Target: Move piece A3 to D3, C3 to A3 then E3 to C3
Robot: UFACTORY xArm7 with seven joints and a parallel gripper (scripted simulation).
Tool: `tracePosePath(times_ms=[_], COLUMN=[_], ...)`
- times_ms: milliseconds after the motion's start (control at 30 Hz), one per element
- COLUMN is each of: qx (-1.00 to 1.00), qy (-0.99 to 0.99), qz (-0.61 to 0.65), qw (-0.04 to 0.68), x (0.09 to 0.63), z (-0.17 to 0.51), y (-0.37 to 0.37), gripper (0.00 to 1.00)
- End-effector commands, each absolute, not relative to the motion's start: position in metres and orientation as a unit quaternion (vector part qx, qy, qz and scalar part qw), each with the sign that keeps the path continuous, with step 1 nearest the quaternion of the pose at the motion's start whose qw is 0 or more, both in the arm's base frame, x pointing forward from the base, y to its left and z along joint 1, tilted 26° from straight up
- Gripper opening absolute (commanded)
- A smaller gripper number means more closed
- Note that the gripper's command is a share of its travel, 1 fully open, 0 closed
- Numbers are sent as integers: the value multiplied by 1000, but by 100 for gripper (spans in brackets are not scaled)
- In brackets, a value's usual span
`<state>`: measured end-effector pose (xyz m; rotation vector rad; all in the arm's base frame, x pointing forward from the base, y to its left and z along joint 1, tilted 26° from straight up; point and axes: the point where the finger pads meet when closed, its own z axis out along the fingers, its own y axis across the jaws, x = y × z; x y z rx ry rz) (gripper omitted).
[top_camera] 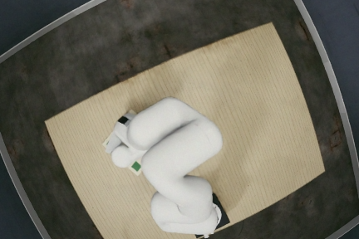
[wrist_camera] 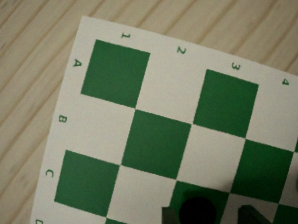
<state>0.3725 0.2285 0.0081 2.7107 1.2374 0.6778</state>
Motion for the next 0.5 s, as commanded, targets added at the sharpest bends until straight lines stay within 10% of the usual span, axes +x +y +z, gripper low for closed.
tracePosePath(times_ms=[0,367,400,467], qx=[886,886,886,886], qy=[405,405,405,405], qz=[222,222,222,222], qw=[43,43,43,43], x=[373,373,373,373], z=[9,9,9,9], y=[229,229,229,229], gripper=[43,43,0,0])
